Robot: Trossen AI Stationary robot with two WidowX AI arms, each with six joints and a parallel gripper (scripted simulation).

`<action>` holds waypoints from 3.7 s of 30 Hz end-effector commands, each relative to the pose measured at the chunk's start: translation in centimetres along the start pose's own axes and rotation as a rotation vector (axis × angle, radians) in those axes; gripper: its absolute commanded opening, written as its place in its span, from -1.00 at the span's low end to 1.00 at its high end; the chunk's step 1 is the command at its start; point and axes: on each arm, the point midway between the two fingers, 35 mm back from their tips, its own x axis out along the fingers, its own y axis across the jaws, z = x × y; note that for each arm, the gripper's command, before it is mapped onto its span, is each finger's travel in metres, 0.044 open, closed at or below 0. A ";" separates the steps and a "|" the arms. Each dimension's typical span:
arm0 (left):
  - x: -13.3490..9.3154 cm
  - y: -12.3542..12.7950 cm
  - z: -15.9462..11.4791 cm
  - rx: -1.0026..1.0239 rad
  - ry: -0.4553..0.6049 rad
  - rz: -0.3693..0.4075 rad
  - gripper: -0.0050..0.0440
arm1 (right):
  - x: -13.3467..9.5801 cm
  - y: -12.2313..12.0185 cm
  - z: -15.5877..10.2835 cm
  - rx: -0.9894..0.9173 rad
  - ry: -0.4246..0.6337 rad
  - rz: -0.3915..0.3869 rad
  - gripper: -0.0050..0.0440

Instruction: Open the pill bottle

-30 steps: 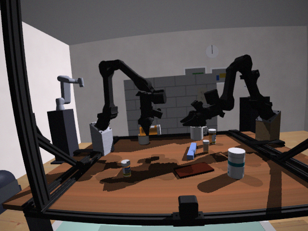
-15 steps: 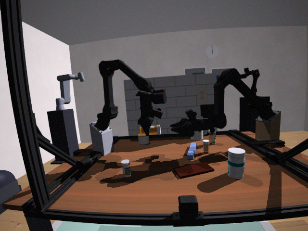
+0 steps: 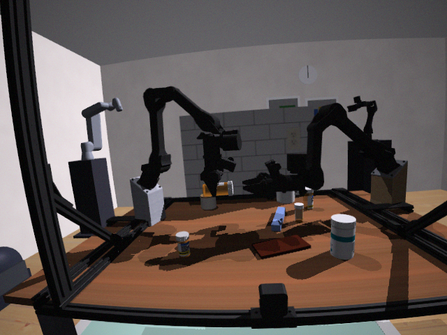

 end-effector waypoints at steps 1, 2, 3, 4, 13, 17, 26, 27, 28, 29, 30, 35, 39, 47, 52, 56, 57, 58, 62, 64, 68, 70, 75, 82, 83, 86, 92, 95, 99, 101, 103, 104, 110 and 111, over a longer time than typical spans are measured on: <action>0.0 0.0 0.0 0.004 -0.003 0.002 -0.80 | 0.4 0.0 -1.0 -0.008 0.017 0.002 1.00; 0.0 0.0 0.0 0.004 -0.003 0.002 -0.80 | 0.5 0.0 -1.0 -0.008 0.017 0.002 1.00; 0.0 0.0 0.0 0.004 -0.003 0.002 -0.80 | 0.7 0.0 -1.0 -0.008 0.017 0.002 1.00; 0.0 0.0 0.0 0.004 -0.003 0.002 -0.80 | 0.9 0.0 -1.0 -0.008 0.017 0.002 1.00; 0.0 0.0 0.0 0.004 -0.003 0.002 -0.80 | 2.4 0.0 -1.0 -0.007 0.018 0.002 1.00; 0.0 0.0 0.0 0.004 -0.003 0.002 -0.80 | 2.8 0.0 -1.0 -0.007 0.018 0.002 1.00; 0.0 0.0 0.0 0.004 -0.003 0.002 -0.80 | 4.2 0.0 -1.0 -0.007 0.018 0.002 1.00; 0.0 0.0 0.0 0.004 -0.003 0.002 -0.80 | 4.3 0.0 -0.9 -0.007 0.018 0.002 1.00; 0.0 0.0 0.0 0.004 -0.003 0.002 -0.80 | 4.5 0.0 -0.9 -0.007 0.018 0.002 1.00; 0.0 0.0 0.0 0.004 -0.003 0.002 -0.80 | 4.6 0.0 -0.9 -0.007 0.018 0.002 1.00; 0.0 0.0 0.0 0.004 -0.003 0.002 -0.80 | 4.7 0.0 -0.9 -0.007 0.018 0.003 1.00; 0.0 0.0 0.0 0.004 -0.003 0.002 -0.80 | 4.7 0.0 -0.9 -0.007 0.018 0.003 1.00; 0.0 0.0 0.0 0.004 -0.003 0.002 -0.80 | 4.7 0.0 -0.9 -0.007 0.018 0.003 1.00; 0.0 0.0 0.0 0.004 -0.003 0.002 -0.80 | 4.7 0.0 -0.9 -0.007 0.018 0.003 1.00; 0.0 0.0 0.0 0.004 -0.003 0.002 -0.80 | 4.7 0.0 -0.9 -0.007 0.018 0.003 0.71; 0.0 0.0 0.0 0.004 -0.003 0.002 -0.80 | 4.7 0.0 -0.9 -0.007 0.018 0.003 0.40; 0.0 0.0 0.0 0.004 -0.003 0.002 -0.80 | 4.7 0.0 -0.9 -0.007 0.018 0.003 0.46; 0.0 0.0 0.0 0.004 -0.003 0.002 -0.80 | 4.7 0.0 -0.9 -0.007 0.018 0.003 0.43; 0.0 0.0 0.0 0.004 -0.003 0.002 -0.80 | 4.7 0.0 -0.9 -0.007 0.018 0.003 0.32; 0.0 0.0 0.0 0.004 -0.003 0.002 -0.80 | 4.7 0.0 -0.9 -0.007 0.018 0.003 0.27; 0.0 0.0 0.0 0.004 -0.003 0.002 -0.80 | 4.7 0.0 -0.9 -0.007 0.018 0.003 0.18; 0.0 0.0 0.0 0.004 -0.003 0.002 -0.80 | 4.7 0.0 -0.9 -0.007 0.018 0.003 0.16; 0.0 0.0 0.0 0.004 -0.003 0.002 -0.80 | 4.7 0.0 -0.9 -0.007 0.018 0.003 0.07; 0.0 0.0 0.0 0.004 -0.003 0.002 -0.80 | 4.7 0.0 -0.9 -0.007 0.018 0.003 0.07; 0.0 0.0 0.0 0.004 -0.003 0.002 -0.80 | 4.7 0.0 -0.9 -0.007 0.018 0.003 0.07; 0.0 0.0 0.0 0.004 -0.003 0.002 -0.80 | 4.7 0.0 -0.9 -0.007 0.018 0.003 0.07; 0.0 0.0 0.0 0.004 -0.003 0.002 -0.80 | 4.8 0.0 -0.9 -0.007 0.018 0.003 -0.02; 0.0 0.0 0.0 0.004 -0.003 0.002 -0.80 | 5.1 0.0 -0.9 -0.007 0.018 0.003 -0.32; 0.0 0.0 0.0 0.004 -0.003 0.002 -0.80 | 6.0 0.0 -0.9 -0.007 0.018 0.003 -0.71; 0.0 0.0 0.0 0.004 -0.003 0.002 -0.80 | 6.3 0.0 -0.9 -0.007 0.018 0.003 -0.80; 0.0 0.0 0.0 0.004 -0.003 0.002 -0.80 | 6.3 0.0 -0.9 -0.007 0.018 0.003 -0.80; 0.0 0.0 0.0 0.004 -0.003 0.002 -0.80 | 6.3 0.0 -0.9 -0.007 0.018 0.003 -0.80; 0.0 0.0 0.0 0.004 -0.003 0.002 -0.80 | 6.3 0.0 -0.9 -0.007 0.018 0.003 -0.80; 0.0 0.0 0.0 0.004 -0.003 0.002 -0.80 | 6.3 0.0 -0.9 -0.007 0.018 0.003 -0.80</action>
